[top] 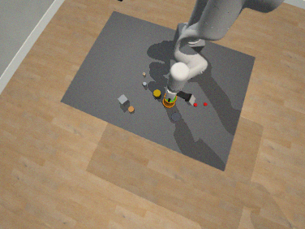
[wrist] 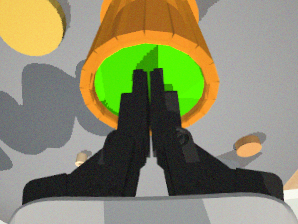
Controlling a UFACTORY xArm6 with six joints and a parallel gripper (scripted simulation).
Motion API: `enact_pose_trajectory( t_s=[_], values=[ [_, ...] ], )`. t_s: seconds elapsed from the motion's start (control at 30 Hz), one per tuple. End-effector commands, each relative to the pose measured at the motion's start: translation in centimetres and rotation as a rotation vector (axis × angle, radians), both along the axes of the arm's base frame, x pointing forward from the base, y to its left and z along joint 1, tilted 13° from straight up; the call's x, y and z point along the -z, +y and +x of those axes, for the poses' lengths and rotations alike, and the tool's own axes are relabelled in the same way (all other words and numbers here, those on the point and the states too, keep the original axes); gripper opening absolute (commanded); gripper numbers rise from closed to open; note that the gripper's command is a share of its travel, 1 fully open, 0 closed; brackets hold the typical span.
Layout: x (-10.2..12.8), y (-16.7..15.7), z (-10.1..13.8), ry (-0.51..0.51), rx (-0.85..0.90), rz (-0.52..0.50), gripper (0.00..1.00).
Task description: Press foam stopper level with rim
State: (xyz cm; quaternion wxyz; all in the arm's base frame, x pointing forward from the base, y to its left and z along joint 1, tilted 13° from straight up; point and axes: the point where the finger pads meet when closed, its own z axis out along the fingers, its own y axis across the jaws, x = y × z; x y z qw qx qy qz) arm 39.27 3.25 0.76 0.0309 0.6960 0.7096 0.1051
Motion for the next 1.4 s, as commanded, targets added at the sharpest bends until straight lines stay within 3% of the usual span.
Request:
enact_pose_trajectory(
  t_s=[0.0,0.27,0.87,1.37],
  values=[
    [-0.1,0.0,0.1,-0.002,0.000,0.000,0.00],
    [-0.8,-0.1,0.0,-0.003,0.000,0.000,0.00],
    [-4.9,-0.5,-0.9,-0.002,0.000,0.000,0.00],
    [-5.1,-0.5,-0.9,-0.002,0.000,0.000,0.00]
  ],
)
